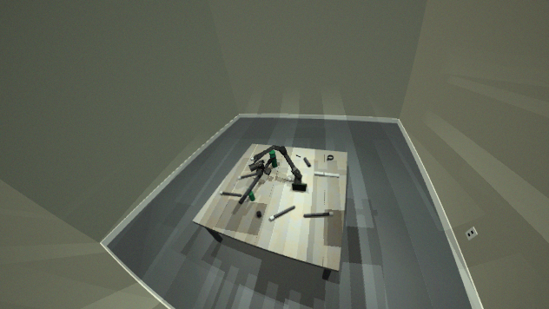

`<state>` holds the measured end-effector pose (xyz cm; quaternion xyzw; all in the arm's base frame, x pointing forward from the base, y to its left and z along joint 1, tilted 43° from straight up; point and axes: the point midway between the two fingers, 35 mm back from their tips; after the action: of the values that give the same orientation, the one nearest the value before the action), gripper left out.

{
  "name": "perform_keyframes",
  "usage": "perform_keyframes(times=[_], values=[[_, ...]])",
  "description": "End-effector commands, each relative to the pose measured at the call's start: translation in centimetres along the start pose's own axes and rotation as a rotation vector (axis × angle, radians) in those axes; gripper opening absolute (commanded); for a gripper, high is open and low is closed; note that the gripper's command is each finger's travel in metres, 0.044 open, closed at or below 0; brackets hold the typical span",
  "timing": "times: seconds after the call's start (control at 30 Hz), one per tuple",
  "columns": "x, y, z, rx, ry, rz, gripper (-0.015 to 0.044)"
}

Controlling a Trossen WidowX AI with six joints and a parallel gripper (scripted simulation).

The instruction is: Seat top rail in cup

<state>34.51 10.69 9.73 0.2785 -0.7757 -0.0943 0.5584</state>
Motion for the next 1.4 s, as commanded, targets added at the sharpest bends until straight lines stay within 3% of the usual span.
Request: perform_keyframes(times=[0.0, 1.37], values=[[0.85, 0.40, -0.27, 0.011, -0.003, -0.002, 0.0000], [0.63, 0.13, -0.14, 0.001, -0.001, -0.002, 0.0000]])
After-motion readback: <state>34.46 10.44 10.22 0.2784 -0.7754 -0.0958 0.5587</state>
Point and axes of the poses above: the point midway between the two fingers, 35 mm back from their tips, its own y axis back along the fingers, its own z axis across the jaws, x = y × z, and after that the axes turned 5 degrees about -y, right-handed
